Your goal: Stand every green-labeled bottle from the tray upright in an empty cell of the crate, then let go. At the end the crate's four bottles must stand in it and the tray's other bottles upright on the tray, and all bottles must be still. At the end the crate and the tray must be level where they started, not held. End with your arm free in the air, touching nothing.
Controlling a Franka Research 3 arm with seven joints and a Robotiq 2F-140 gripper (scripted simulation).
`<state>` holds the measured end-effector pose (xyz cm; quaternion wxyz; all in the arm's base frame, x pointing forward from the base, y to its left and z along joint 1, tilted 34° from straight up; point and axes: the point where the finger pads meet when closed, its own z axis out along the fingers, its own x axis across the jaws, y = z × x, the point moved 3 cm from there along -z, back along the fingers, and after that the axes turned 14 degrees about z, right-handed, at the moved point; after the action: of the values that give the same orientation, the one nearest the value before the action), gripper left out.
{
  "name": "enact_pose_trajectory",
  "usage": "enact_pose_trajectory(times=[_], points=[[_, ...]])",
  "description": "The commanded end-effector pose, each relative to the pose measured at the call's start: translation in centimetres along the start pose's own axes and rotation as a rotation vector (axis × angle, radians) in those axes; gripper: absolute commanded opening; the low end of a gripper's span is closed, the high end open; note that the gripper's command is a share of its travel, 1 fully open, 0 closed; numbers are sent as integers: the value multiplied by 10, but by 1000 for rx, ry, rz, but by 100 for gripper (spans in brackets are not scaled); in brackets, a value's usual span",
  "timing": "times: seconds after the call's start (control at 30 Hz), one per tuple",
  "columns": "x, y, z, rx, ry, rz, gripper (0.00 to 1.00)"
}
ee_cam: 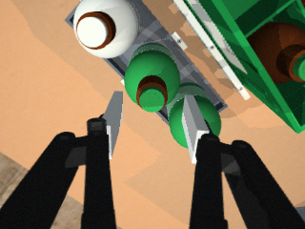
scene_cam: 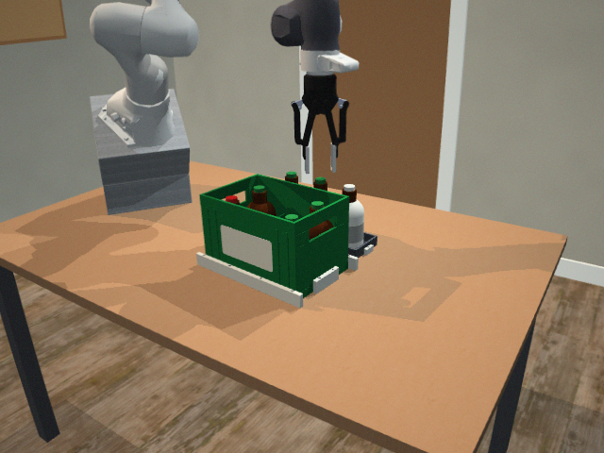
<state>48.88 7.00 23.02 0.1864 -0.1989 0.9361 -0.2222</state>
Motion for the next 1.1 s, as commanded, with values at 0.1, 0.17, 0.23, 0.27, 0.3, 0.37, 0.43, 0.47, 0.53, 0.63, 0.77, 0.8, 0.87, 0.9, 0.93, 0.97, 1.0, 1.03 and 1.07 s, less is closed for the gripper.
enact_pose_trajectory(times=[0.1,0.17,0.23,0.27,0.3,0.37,0.43,0.47,0.53,0.63,0.77,0.8,0.87,0.9,0.93,0.97,1.0,1.03,1.07], points=[[-1,1,3,-1,-3,-4,38],[-1,1,5,-1,-3,-4,38],[-1,1,7,-1,-3,-4,38],[-1,1,8,-1,-3,-4,38],[-1,1,9,-1,-3,-4,38],[-1,1,9,-1,-3,-4,38],[-1,1,12,-1,-3,-4,38],[-1,1,13,-1,-3,-4,38],[-1,1,15,-1,-3,-4,38],[-2,1,19,-1,-3,-4,38],[-2,1,24,-1,-3,-4,38],[-2,1,26,-1,-3,-4,38],[-2,1,28,-1,-3,-4,38],[-2,1,28,-1,-3,-4,38],[-2,1,28,-1,-3,-4,38],[-2,1,29,-1,-3,-4,38],[-2,1,30,-1,-3,-4,38],[-2,1,31,-1,-3,-4,38],[-2,1,32,-1,-3,-4,38]])
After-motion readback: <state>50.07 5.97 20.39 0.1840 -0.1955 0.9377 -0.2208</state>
